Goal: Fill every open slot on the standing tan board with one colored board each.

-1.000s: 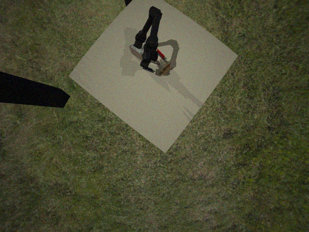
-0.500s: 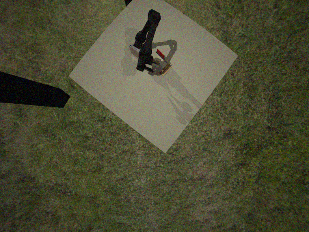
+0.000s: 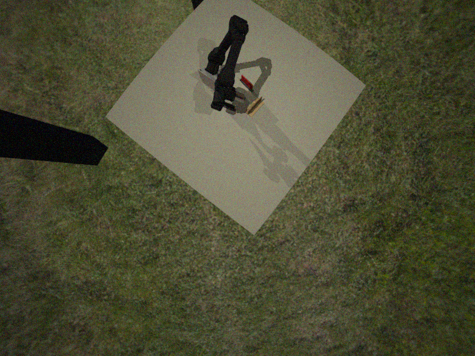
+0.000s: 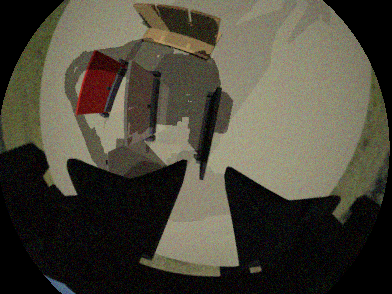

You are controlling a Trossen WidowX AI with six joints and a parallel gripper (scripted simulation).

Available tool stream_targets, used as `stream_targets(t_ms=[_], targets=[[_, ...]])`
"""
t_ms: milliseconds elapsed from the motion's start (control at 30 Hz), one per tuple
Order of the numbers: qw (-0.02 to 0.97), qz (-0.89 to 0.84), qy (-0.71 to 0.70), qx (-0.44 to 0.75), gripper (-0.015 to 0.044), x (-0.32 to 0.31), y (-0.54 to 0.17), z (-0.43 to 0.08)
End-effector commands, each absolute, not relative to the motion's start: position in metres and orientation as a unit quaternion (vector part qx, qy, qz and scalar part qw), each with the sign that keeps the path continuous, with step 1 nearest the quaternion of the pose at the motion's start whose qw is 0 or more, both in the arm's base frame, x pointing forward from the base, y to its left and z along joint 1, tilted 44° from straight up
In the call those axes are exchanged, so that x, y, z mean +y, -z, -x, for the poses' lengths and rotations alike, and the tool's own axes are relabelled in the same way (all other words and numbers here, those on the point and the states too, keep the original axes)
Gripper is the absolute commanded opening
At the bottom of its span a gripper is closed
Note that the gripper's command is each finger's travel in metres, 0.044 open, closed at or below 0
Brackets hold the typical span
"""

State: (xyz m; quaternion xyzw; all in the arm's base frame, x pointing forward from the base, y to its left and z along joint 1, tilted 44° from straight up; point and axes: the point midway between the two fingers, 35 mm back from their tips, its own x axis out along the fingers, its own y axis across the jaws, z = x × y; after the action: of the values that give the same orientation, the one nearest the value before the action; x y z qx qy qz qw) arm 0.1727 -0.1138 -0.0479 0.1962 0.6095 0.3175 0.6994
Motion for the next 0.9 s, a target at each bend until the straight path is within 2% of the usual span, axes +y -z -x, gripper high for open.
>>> stream_targets(t_ms=[0,867], targets=[[0.699,-0.200,-0.317,0.610,0.0183,-0.108,0.053,-0.173],[0.699,-0.200,-0.317,0.609,0.0183,-0.080,0.082,-0.175]])
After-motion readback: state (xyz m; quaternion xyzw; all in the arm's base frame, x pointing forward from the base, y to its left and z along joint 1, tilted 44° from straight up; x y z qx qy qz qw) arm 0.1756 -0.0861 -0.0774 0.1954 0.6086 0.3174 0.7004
